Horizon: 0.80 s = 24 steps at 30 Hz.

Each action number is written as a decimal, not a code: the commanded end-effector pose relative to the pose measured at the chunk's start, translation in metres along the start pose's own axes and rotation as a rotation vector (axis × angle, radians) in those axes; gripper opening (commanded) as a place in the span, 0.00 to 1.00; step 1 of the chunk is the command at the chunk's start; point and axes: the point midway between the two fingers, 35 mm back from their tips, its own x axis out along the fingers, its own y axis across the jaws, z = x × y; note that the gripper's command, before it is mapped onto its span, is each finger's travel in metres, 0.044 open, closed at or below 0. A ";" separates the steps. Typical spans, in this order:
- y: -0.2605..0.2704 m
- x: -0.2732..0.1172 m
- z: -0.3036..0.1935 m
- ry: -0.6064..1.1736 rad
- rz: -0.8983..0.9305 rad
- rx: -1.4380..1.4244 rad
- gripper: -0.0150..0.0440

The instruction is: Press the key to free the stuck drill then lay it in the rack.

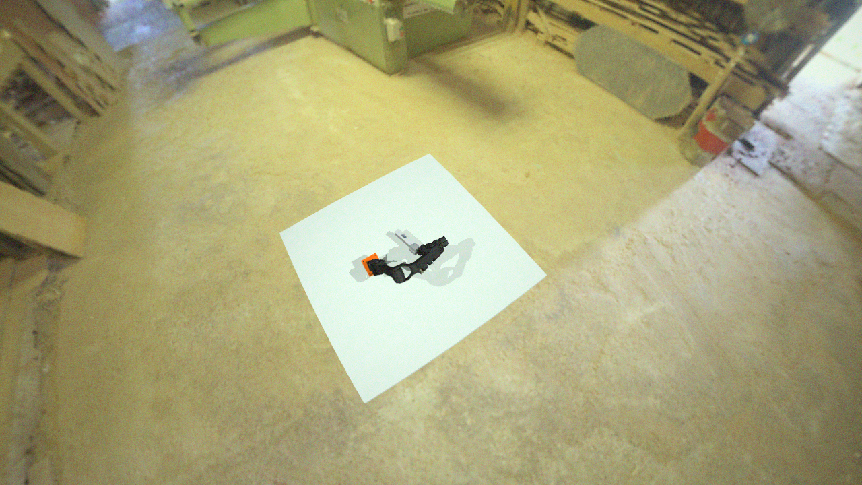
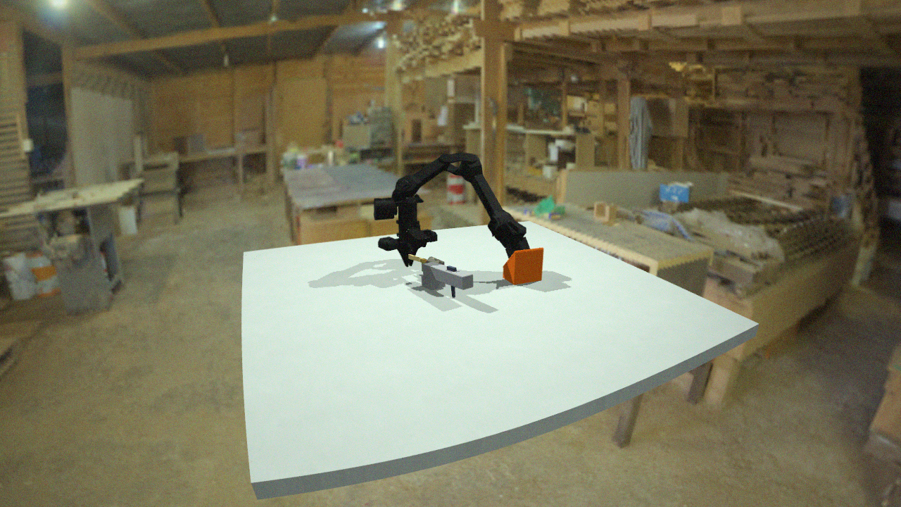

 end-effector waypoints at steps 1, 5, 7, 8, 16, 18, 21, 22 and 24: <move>-0.001 -0.003 0.000 0.000 -0.006 0.003 0.25; 0.000 -0.004 0.000 0.000 -0.006 0.003 0.25; 0.000 -0.005 0.001 0.000 -0.006 0.003 0.25; 0.000 -0.005 0.001 0.000 -0.006 0.003 0.25; 0.000 -0.008 0.001 0.000 -0.006 0.003 0.25; 0.000 -0.008 0.001 0.000 -0.006 0.003 0.25; 0.000 -0.009 0.002 0.000 -0.006 0.003 0.25; 0.000 -0.009 0.002 0.000 -0.006 0.003 0.25; 0.001 -0.010 0.002 0.000 -0.006 0.003 0.25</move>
